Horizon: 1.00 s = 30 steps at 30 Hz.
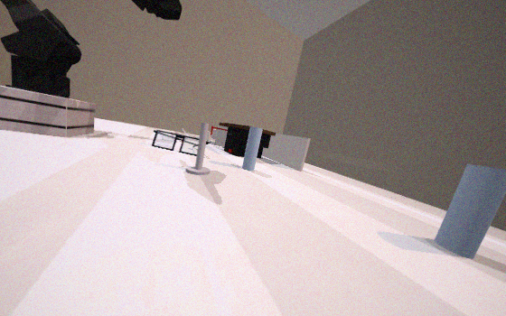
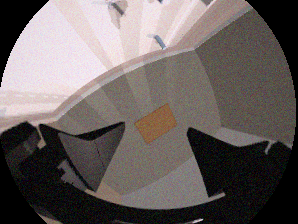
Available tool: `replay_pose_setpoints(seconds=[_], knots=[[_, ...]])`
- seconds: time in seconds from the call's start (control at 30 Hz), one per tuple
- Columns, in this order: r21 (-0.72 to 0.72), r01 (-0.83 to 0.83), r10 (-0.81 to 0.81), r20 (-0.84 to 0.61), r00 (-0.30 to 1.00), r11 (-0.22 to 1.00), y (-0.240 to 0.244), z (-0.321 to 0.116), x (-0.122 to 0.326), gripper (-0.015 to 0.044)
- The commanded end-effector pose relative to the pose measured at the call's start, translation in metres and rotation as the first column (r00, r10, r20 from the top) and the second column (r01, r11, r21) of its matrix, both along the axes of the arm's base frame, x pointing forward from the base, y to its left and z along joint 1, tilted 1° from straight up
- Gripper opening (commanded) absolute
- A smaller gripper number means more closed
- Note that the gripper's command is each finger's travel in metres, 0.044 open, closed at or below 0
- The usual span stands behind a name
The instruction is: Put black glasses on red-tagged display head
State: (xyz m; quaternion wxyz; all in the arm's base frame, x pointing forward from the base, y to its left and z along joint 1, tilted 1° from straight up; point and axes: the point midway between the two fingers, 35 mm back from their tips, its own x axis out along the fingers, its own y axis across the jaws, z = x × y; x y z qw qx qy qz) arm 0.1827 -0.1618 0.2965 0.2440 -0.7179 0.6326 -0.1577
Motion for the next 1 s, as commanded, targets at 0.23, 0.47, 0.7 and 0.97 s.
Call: replay_pose_setpoints(seconds=[0.23, 0.47, 0.7, 0.97], knots=[[0.0, 0.0, 0.0, 0.0, 1.0, 1.0, 0.0, 0.0, 0.0, 0.044], [0.252, -0.146, 0.067, 0.298, 0.952, 0.957, 0.001, -0.049, 0.049, 0.0256], [0.645, -0.191, -0.252, 0.53, 0.81, 0.74, 0.015, -0.127, 0.083, 0.02], [0.935, -0.09, -0.792, 0.339, 0.508, 0.343, 0.043, -0.203, 0.084, 0.02]])
